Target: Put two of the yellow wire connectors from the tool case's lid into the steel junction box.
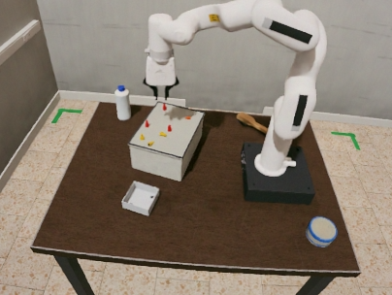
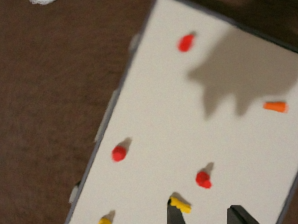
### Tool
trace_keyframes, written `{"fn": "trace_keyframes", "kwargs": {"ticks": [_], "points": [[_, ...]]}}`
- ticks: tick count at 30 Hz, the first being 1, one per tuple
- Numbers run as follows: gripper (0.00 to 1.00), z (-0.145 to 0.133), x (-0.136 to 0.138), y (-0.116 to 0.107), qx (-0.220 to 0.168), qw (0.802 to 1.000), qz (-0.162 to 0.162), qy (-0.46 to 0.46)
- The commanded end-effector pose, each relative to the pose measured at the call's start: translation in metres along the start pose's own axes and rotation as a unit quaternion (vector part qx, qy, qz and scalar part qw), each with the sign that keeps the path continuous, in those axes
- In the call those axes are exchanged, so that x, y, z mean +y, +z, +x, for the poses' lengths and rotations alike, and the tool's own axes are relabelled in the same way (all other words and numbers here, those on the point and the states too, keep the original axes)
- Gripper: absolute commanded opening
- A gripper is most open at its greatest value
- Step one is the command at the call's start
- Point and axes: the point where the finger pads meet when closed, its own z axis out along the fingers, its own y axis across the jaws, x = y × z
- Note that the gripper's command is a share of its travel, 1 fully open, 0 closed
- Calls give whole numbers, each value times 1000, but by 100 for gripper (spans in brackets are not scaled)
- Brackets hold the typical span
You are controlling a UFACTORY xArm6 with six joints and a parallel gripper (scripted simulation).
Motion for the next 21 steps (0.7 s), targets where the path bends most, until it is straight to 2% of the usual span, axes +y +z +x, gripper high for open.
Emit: {"fn": "trace_keyframes", "kwargs": {"ticks": [1, 8, 10, 11, 15, 21], "points": [[30, -7, -17, 13, -2, 995, 4, -96], [30, -20, -35, 34, -2, 976, 4, -218], [30, -20, -35, 34, -2, 976, 4, -218], [30, -25, -42, 42, -2, 964, 4, -264], [30, -32, -51, 53, -1, 946, 4, -323], [30, -45, -64, 73, -1, 907, 4, -422]]}}
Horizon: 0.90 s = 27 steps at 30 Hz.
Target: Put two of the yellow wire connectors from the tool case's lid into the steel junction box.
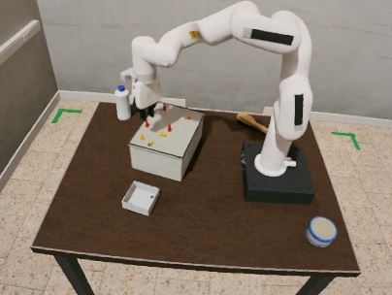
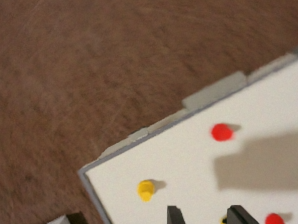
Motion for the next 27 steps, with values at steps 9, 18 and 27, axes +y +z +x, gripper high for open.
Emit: {"fn": "trace_keyframes", "kwargs": {"ticks": [9, 18, 27], "points": [[30, 0, -29, 27, 0, 987, 5, -159], [30, 0, -29, 36, 0, 987, 5, -160], [30, 0, -29, 67, 0, 987, 5, -160]]}}
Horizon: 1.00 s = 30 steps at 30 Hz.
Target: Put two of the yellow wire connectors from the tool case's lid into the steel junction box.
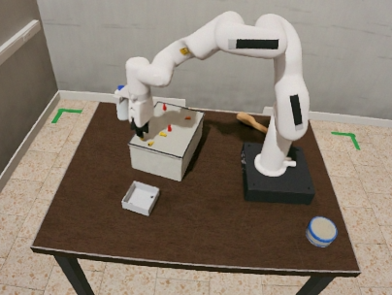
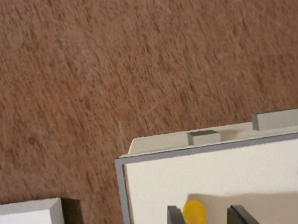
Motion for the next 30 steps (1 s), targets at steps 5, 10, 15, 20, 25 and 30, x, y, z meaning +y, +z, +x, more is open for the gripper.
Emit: {"fn": "trace_keyframes", "kwargs": {"ticks": [5, 10, 15, 20, 25, 30], "points": [[30, 3, -1, 5, 4, 1000, 1, 0], [30, 3, -1, 5, 4, 1000, 1, 0], [30, 3, -1, 5, 4, 1000, 1, 0], [30, 4, -2, 5, 4, 1000, 1, 0], [30, 4, -2, 5, 4, 1000, 1, 0], [30, 4, -2, 8, 4, 1000, 1, 0]]}}
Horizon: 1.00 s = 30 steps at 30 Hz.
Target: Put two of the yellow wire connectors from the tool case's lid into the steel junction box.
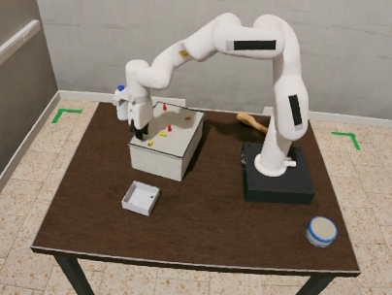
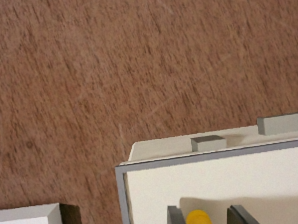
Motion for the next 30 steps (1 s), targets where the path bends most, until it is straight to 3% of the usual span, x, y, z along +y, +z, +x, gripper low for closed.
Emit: {"fn": "trace_keyframes", "kwargs": {"ticks": [1, 5, 17, 18, 30], "points": [[30, 1, -1, 3, 2, 1000, 1, 0], [30, 1, -1, 13, 2, 1000, 1, 0], [30, 1, -1, 13, 2, 1000, 1, 0], [3, 1, -1, 13, 2, 1000, 1, 0], [3, 1, -1, 13, 2, 1000, 1, 0]]}}
